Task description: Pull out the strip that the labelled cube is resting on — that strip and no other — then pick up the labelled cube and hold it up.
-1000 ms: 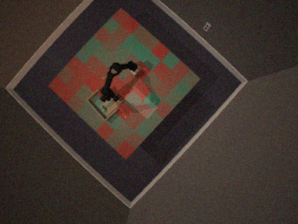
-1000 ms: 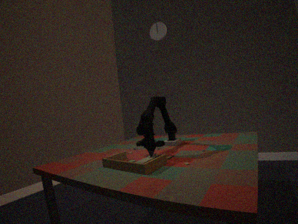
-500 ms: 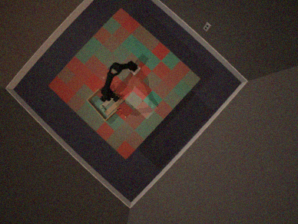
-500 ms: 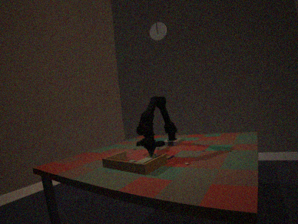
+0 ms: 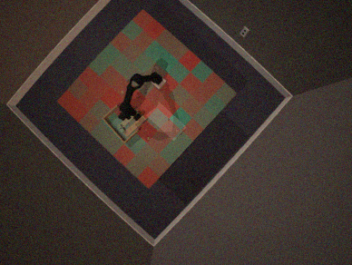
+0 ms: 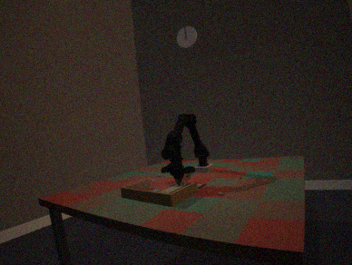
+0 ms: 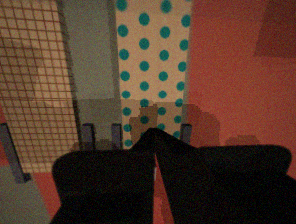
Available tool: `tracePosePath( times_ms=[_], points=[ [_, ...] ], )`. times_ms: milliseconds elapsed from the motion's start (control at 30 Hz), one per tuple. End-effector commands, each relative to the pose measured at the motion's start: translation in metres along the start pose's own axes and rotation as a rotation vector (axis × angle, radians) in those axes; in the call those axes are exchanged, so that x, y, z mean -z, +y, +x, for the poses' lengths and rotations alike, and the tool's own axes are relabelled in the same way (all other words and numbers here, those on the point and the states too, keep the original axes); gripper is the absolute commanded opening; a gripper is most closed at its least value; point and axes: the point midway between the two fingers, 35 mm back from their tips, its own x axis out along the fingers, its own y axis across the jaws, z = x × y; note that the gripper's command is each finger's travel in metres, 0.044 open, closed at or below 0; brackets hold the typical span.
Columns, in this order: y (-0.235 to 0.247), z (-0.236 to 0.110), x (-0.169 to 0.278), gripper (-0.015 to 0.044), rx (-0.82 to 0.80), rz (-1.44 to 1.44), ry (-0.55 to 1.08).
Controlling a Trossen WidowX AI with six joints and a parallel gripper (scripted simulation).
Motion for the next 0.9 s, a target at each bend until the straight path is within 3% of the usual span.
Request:
tracePosePath(
  times_ms=[0,867],
  points=[
    [0.001,0.004,0.009,0.0,-0.003,0.003,0.015],
    [0.001,0.005,0.049,0.0,-0.003,0.003,0.018]
  ],
)
